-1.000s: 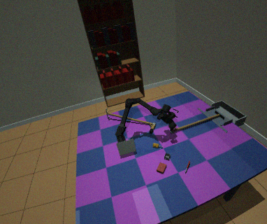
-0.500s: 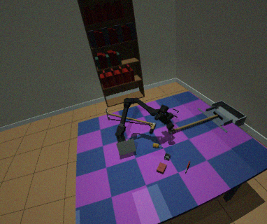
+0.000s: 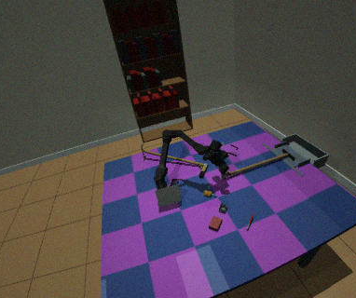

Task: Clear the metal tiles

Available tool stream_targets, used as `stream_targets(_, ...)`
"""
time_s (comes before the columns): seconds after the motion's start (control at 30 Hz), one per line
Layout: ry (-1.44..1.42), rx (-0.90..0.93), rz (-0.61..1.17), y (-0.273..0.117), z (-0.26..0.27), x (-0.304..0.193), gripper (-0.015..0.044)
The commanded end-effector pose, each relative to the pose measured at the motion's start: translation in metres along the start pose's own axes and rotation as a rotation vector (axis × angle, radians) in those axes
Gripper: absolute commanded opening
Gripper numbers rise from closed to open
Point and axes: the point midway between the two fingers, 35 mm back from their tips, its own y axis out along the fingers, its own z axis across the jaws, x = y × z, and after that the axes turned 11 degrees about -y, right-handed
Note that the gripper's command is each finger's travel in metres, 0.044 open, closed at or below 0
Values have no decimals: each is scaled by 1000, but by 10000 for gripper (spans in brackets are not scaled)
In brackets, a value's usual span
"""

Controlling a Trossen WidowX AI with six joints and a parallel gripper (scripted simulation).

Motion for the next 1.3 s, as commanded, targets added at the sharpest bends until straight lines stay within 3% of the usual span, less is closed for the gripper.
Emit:
stream_targets(0.0, -8, -1, -15, -8, 0, 0, 0)
stream_targets(1.27, -6, -3, -18, -42, 10, -49, 0)
